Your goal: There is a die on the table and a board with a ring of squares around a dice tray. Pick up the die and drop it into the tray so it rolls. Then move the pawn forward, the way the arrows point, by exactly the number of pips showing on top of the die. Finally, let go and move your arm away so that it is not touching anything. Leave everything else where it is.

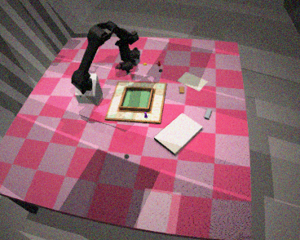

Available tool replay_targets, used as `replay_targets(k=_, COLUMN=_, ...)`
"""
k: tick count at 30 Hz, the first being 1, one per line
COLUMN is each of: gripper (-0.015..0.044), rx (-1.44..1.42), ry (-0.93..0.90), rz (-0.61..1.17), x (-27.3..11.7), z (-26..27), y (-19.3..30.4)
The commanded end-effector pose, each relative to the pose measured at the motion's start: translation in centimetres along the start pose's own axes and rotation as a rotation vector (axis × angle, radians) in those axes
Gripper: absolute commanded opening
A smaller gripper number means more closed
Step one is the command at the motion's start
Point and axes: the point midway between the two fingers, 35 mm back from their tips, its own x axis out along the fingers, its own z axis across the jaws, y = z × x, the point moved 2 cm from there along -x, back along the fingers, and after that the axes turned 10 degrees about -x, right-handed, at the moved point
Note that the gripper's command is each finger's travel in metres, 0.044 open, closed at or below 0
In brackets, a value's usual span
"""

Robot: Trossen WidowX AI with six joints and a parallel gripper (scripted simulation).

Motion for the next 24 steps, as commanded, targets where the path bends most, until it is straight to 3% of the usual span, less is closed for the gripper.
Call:
replay_targets(k=1, gripper=0.0275, rx=-0.010, ry=0.008, rz=0.005, x=0.9, z=-0.1, y=0.2)
replay_targets(k=9, gripper=0.0275, rx=-0.009, ry=0.009, rz=0.005, x=1.9, z=-0.1, y=0.3)
replay_targets(k=15, gripper=0.0118, rx=-0.009, ry=0.009, rz=0.005, x=1.9, z=-0.1, y=0.3)
replay_targets(k=22, gripper=0.0071, rx=-0.009, ry=0.009, rz=0.005, x=1.9, z=-0.1, y=0.3)
replay_targets(k=24, gripper=0.0018, rx=-0.013, ry=0.006, rz=0.004, x=1.8, z=-0.1, y=0.3)
